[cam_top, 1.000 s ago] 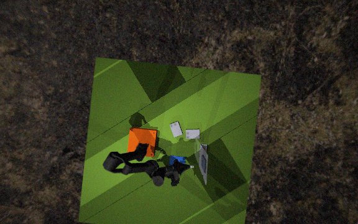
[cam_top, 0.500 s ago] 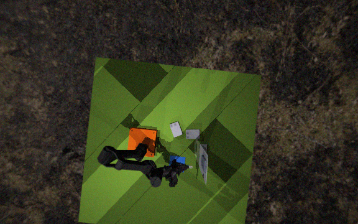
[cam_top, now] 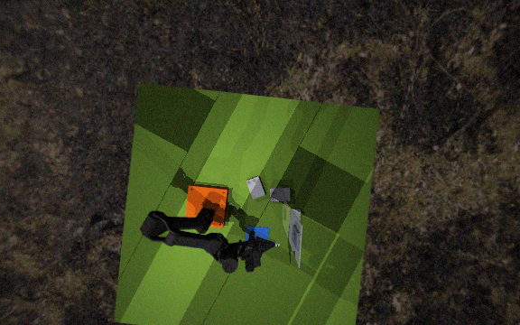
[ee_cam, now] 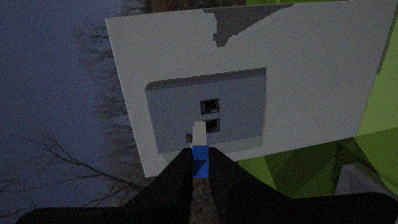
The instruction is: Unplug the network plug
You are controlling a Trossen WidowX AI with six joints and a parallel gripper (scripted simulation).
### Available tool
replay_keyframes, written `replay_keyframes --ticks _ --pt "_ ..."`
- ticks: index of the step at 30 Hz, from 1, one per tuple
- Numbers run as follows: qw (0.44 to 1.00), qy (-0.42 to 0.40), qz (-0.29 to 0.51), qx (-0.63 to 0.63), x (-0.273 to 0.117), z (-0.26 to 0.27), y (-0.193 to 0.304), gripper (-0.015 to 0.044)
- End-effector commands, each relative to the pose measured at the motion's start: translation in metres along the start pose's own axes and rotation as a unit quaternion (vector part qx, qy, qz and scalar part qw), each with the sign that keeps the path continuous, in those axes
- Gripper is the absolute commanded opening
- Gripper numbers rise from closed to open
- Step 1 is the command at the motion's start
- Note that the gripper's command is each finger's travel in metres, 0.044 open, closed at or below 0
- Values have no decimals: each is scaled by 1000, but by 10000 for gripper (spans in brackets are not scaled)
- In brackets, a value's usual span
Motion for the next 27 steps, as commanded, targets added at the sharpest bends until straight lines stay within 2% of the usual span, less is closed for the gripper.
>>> replay_keyframes --ticks 1,14,27 --pt "998 34 -46 31 5 -7 -10 0" --pt "966 158 -182 94 4 -41 -34 0" --pt "898 292 -309 113 -13 -73 -48 0"
Point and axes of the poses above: the point midway between the two fingers, 35 mm back from their tips, its own x axis out along the fingers, its own z axis across the jaws, y = z × x, the point moved 6 cm from there along -x, back along the fingers, and after that the axes turned 11 degrees about x, right-handed, at the moved point
